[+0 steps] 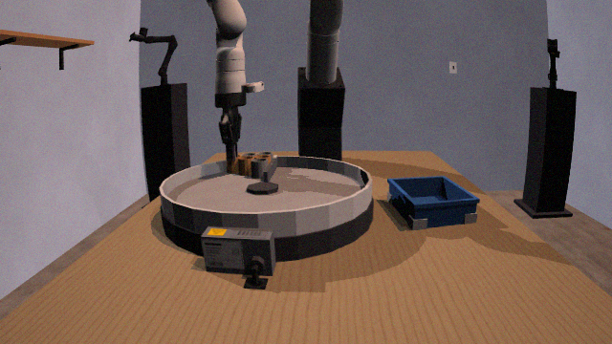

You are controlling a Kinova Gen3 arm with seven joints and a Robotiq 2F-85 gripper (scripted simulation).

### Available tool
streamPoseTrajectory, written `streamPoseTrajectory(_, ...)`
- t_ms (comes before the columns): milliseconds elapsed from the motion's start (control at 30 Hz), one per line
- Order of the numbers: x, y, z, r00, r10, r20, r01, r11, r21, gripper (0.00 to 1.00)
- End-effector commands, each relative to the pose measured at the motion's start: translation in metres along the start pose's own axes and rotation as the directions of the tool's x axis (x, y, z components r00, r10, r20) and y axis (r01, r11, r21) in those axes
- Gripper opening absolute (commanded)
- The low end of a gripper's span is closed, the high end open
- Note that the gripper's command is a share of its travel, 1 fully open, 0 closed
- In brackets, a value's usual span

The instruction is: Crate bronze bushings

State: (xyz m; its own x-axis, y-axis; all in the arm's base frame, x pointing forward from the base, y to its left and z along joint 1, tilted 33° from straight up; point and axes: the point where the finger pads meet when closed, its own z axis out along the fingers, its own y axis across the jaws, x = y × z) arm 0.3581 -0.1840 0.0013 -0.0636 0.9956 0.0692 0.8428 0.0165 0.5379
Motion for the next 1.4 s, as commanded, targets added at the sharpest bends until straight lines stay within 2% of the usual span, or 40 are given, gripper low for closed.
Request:
streamPoseTrajectory(0, 0.0000, 0.0000, -0.0001, 1.000, 0.000, 0.000, 0.000, 1.000, 0.000, 0.18)
streamPoseTrajectory(233, 0.0002, 0.0000, 0.0060, 1.000, 0.000, 0.000, 0.000, 1.000, 0.000, 0.18)
streamPoseTrajectory(633, 0.0002, 0.0000, 0.0060, 1.000, 0.000, 0.000, 0.000, 1.000, 0.000, 0.18)
streamPoseTrajectory(667, 0.0001, 0.0000, 0.0059, 1.000, 0.000, 0.000, 0.000, 1.000, 0.000, 0.00)
streamPoseTrajectory(1367, 0.0004, 0.0029, 0.0059, 1.000, -0.005, 0.000, 0.005, 1.000, -0.005, 0.00)
